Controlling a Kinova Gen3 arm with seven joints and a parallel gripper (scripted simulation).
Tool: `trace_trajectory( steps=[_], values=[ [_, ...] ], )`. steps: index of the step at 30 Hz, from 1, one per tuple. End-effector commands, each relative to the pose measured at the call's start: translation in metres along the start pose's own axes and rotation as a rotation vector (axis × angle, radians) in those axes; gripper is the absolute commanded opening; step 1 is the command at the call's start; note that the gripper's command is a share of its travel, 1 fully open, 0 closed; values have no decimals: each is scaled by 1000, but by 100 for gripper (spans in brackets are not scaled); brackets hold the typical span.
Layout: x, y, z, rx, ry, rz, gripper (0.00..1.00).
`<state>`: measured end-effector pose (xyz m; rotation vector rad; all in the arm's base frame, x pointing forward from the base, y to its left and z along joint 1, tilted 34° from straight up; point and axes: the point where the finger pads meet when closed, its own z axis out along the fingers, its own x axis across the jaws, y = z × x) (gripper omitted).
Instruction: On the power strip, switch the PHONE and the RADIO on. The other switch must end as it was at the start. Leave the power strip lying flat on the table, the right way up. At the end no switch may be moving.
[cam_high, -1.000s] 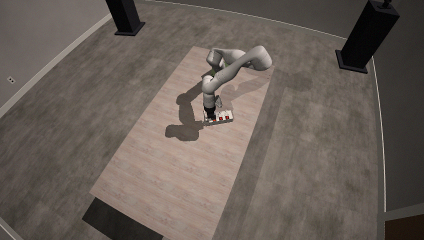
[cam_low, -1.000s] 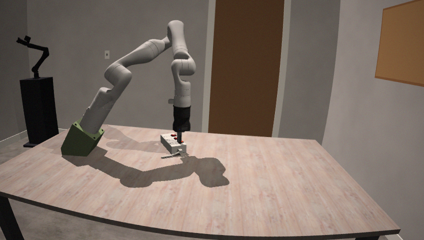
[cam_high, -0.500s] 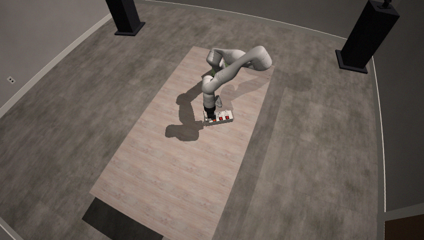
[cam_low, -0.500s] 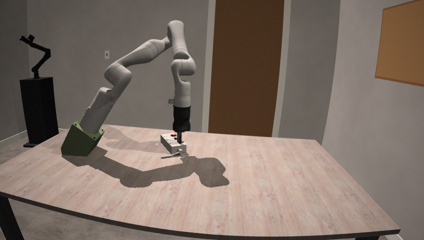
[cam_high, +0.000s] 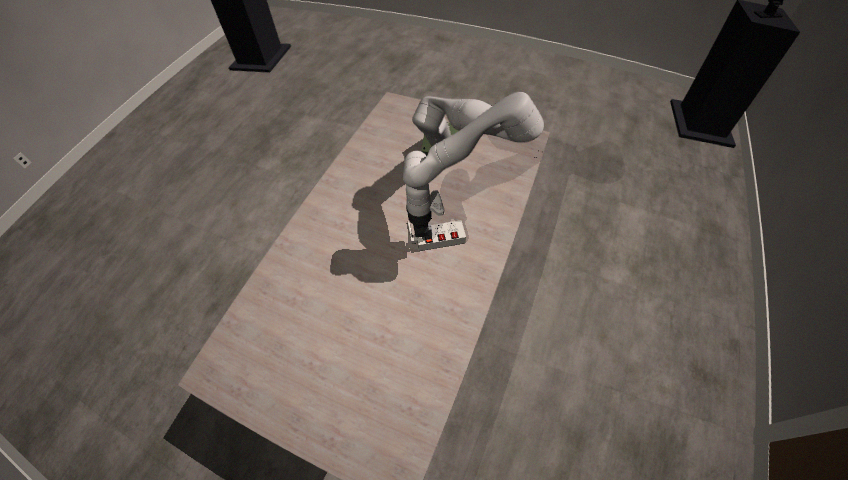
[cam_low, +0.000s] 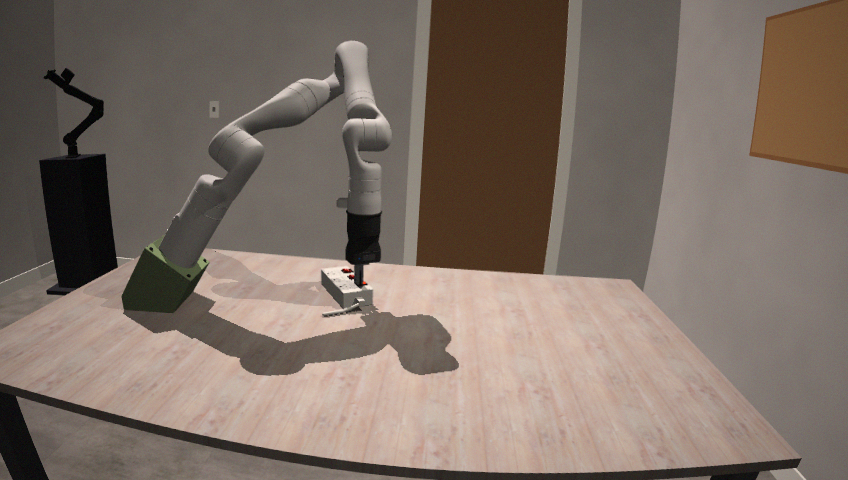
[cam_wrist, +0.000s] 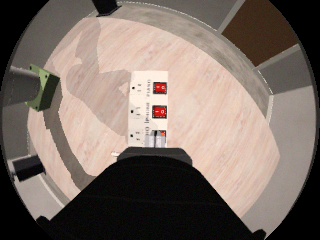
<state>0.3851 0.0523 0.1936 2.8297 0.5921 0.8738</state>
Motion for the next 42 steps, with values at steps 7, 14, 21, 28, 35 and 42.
trace_trajectory(
  steps=[7, 14, 21, 28, 35, 42],
  values=[
    [0, 1, 1, -3, -2, -1, 0],
    [0, 1, 1, -3, -2, -1, 0],
    [0, 1, 2, -3, -2, -1, 0],
    [0, 1, 1, -3, -2, -1, 0],
    [0, 1, -7, -3, -2, -1, 0],
    [0, 0, -27, -3, -2, -1, 0]
  ],
)
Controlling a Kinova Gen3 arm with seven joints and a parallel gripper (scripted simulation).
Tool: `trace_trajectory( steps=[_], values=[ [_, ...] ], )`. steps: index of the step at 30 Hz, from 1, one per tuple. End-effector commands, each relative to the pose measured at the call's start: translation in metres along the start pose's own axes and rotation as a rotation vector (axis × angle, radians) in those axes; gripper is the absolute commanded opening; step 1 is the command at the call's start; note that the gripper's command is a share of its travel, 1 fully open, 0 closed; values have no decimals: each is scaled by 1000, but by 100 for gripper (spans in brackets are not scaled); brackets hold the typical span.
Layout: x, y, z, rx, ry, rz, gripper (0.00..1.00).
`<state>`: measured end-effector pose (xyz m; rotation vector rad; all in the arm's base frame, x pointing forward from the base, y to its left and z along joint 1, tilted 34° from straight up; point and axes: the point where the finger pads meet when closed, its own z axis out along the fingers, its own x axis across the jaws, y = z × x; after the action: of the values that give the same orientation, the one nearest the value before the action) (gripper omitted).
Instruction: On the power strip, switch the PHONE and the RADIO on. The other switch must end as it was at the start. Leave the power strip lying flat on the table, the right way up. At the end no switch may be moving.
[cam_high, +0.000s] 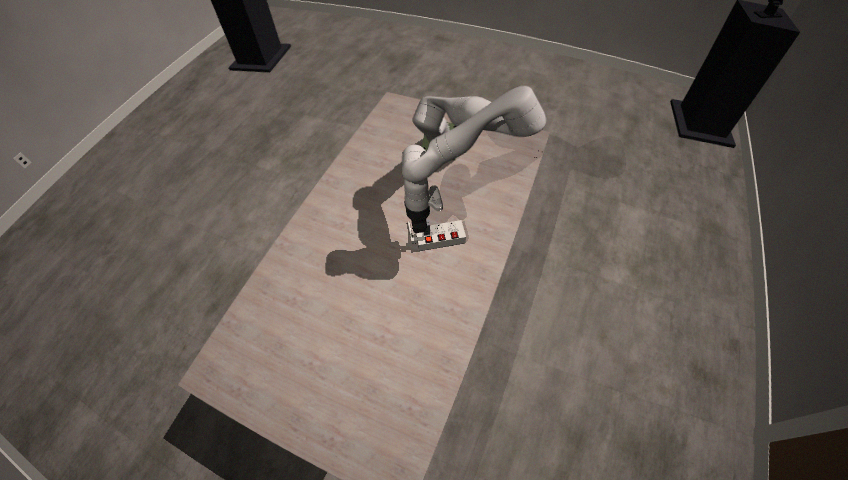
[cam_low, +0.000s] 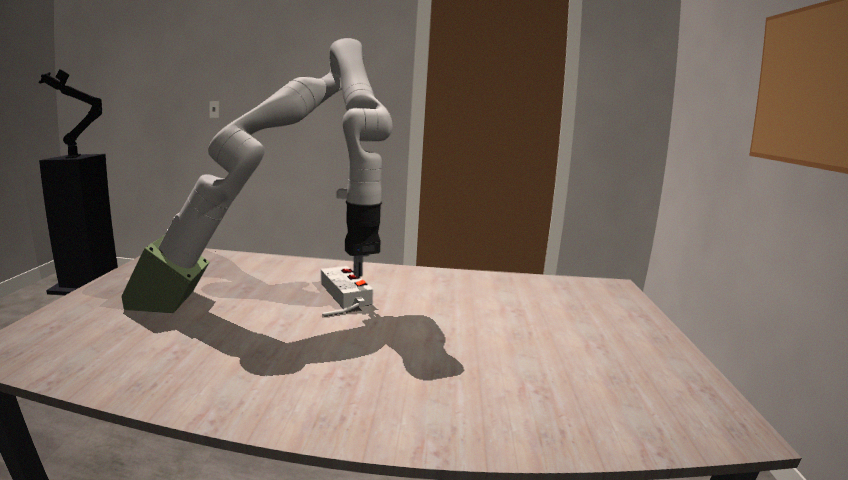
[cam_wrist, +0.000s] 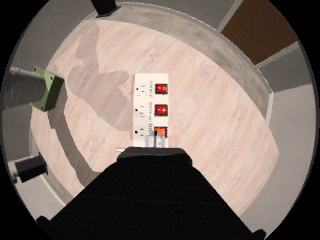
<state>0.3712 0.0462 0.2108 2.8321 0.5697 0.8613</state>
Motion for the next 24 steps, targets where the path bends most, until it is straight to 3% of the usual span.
trace_trajectory(
  steps=[1, 24],
  values=[
    [4, -4, -8, 4, 8, -13, 0],
    [4, -4, -16, 4, 8, -13, 0]
  ],
)
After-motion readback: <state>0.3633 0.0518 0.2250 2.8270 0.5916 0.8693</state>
